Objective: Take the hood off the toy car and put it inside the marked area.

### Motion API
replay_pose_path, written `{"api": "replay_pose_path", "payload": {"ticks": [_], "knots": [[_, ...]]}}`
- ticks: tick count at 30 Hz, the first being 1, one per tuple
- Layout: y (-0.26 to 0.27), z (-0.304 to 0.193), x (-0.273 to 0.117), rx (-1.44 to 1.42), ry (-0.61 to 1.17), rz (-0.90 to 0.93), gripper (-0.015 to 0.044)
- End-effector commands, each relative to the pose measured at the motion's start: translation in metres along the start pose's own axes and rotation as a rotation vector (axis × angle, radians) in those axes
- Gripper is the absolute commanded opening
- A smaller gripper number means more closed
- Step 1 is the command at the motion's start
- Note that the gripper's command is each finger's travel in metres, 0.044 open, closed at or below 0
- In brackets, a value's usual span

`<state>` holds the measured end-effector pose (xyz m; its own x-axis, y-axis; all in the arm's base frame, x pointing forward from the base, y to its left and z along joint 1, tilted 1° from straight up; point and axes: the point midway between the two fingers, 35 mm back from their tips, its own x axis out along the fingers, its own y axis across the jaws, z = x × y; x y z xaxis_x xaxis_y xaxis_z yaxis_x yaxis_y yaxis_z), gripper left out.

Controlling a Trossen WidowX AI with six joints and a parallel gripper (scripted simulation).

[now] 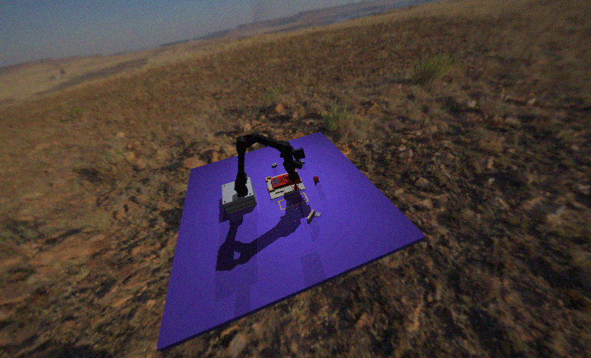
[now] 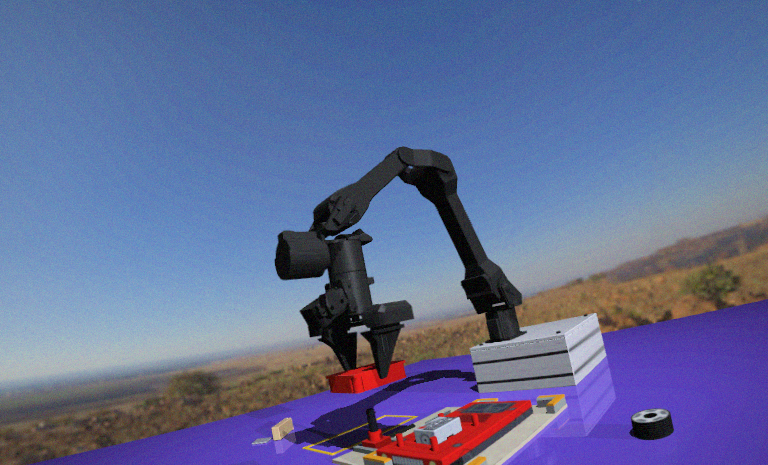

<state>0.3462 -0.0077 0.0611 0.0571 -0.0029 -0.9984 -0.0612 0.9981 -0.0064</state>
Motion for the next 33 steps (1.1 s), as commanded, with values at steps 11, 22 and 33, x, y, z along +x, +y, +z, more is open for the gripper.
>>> {"api": "replay_pose_path", "payload": {"ticks": [11,22,33], "knots": [[-0.06,-0.02,-0.002,-0.01,0.005,0.0,0.0],[-0.095,-0.037,-0.004,-0.013,0.007,-0.002,0.0],[-0.095,-0.036,0.003,-0.013,0.007,-0.002,0.0]]}}
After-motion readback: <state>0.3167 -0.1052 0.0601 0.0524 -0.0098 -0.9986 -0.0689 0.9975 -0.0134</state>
